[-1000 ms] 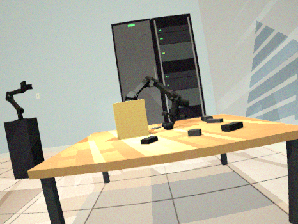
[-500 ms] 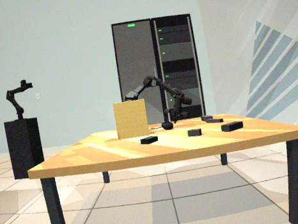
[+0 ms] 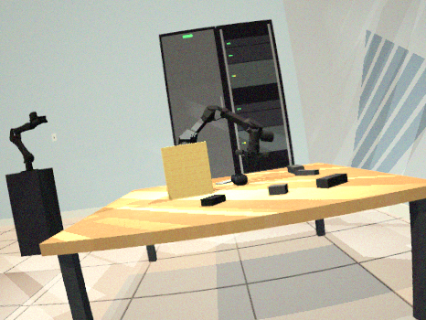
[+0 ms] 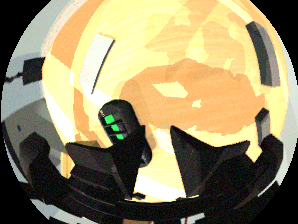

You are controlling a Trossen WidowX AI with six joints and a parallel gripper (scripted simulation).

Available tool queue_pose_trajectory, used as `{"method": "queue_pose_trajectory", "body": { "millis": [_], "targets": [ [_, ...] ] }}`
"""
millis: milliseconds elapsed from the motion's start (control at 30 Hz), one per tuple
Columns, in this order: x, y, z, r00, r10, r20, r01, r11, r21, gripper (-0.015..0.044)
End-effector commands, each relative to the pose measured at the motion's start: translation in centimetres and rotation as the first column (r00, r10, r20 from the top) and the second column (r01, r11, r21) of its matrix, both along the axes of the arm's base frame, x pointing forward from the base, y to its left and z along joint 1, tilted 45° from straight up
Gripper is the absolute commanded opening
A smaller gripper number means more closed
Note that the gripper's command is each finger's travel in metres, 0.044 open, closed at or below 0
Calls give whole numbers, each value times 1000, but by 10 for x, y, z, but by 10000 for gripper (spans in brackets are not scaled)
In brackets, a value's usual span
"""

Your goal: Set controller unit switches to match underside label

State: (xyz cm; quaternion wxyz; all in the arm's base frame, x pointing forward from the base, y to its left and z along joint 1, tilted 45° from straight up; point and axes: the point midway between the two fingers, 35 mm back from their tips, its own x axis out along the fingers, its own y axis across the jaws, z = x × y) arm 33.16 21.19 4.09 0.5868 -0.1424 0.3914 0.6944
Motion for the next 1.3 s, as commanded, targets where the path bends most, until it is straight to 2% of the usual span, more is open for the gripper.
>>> {"method": "queue_pose_trajectory", "body": {
  "millis": [0,267,400,1267],
  "targets": [
    [-22,3,15,994,42,102,-38,998,-43,236],
    [-73,-3,34,936,124,330,-84,988,-133,440],
    [-89,-6,37,906,143,398,-87,984,-156,440],
    [-90,21,12,906,150,395,-93,983,-161,440]
  ]
}}
